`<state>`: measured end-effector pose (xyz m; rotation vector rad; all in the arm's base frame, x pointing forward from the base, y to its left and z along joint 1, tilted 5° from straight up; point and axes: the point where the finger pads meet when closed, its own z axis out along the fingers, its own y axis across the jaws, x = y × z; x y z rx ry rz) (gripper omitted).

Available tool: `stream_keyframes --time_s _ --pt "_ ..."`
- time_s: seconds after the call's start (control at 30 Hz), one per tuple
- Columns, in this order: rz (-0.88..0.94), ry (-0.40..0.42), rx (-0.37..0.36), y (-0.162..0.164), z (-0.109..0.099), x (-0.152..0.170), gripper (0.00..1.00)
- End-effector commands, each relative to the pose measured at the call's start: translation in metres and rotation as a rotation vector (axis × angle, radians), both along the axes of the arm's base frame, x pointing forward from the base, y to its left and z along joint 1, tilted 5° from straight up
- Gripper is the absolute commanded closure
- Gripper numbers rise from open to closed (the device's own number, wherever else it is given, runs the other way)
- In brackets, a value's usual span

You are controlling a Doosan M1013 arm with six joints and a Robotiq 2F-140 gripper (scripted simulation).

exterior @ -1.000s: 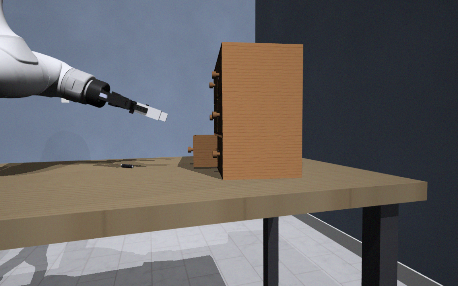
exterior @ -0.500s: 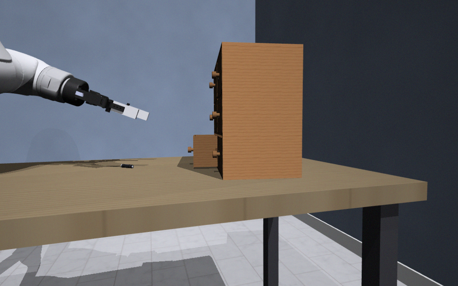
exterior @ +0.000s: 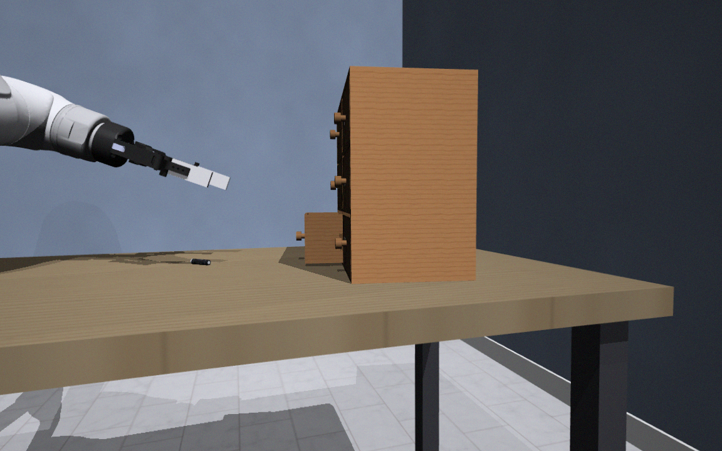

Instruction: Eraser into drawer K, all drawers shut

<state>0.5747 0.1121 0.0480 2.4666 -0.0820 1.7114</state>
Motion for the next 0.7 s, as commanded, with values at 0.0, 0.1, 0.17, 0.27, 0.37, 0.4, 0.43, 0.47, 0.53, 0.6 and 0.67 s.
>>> stream_keyframes --time_s 0.0,0.1,0.17,0.27,0.37,0.4,0.43,0.47,0.53,0.6,0.67 --pt "0.000 0.001 0.000 0.0000 0.0001 0.0000 0.00" --pt "-0.001 0.006 0.001 -0.0001 0.0002 0.0001 0.00" --pt "-0.001 0.011 0.001 -0.0001 0.0003 0.0001 0.00" --pt "-0.003 0.023 0.002 -0.0001 0.0007 0.0001 0.00" --pt "-0.003 0.035 0.004 -0.0001 0.0011 0.0001 0.00" --pt "-0.003 0.035 0.004 -0.0001 0.0011 0.0001 0.00" --pt "-0.004 0.041 0.005 0.0000 0.0014 0.0001 0.00" --pt "-0.004 0.049 0.006 0.0001 0.0017 0.0000 0.00" --pt "-0.006 0.066 0.008 0.0000 0.0021 0.0001 0.00" --pt "-0.008 0.087 0.011 0.0001 0.0029 0.0001 0.00" --pt "-0.010 0.111 0.013 0.0001 0.0036 0.0001 0.00"
